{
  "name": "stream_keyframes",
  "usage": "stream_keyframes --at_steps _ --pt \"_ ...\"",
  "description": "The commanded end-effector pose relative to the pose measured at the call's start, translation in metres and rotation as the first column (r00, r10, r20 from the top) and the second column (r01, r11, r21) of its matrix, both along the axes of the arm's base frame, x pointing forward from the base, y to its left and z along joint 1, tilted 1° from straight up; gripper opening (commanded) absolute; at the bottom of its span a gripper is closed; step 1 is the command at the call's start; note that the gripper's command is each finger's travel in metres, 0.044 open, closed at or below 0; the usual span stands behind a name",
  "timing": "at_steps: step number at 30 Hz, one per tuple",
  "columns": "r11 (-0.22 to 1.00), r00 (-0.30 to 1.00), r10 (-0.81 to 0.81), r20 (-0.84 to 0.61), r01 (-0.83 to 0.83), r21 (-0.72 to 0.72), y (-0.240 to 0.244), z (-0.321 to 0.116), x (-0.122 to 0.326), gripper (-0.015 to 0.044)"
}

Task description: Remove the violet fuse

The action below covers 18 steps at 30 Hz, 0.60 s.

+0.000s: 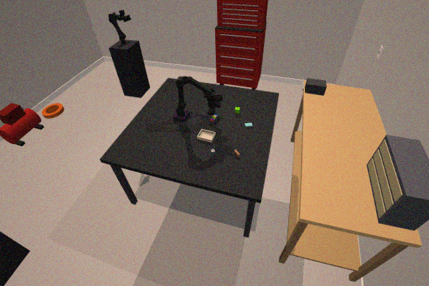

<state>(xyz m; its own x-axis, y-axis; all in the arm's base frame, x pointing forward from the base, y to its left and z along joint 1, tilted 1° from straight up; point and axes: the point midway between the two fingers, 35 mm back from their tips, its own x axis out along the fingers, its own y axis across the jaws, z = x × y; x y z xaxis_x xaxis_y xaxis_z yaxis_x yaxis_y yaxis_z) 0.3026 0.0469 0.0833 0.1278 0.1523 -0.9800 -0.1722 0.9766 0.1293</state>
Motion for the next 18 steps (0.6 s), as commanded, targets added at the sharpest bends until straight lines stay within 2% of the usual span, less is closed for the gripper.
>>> stream_keyframes --at_steps 1,18 --pt "0.936 0.937 -0.337 -0.089 0.323 -0.14 -0.0316 -0.0044 0.0034 0.0061" --pt "0.936 0.937 -0.337 -0.089 0.323 -0.14 -0.0321 -0.0086 0.0045 0.0061"
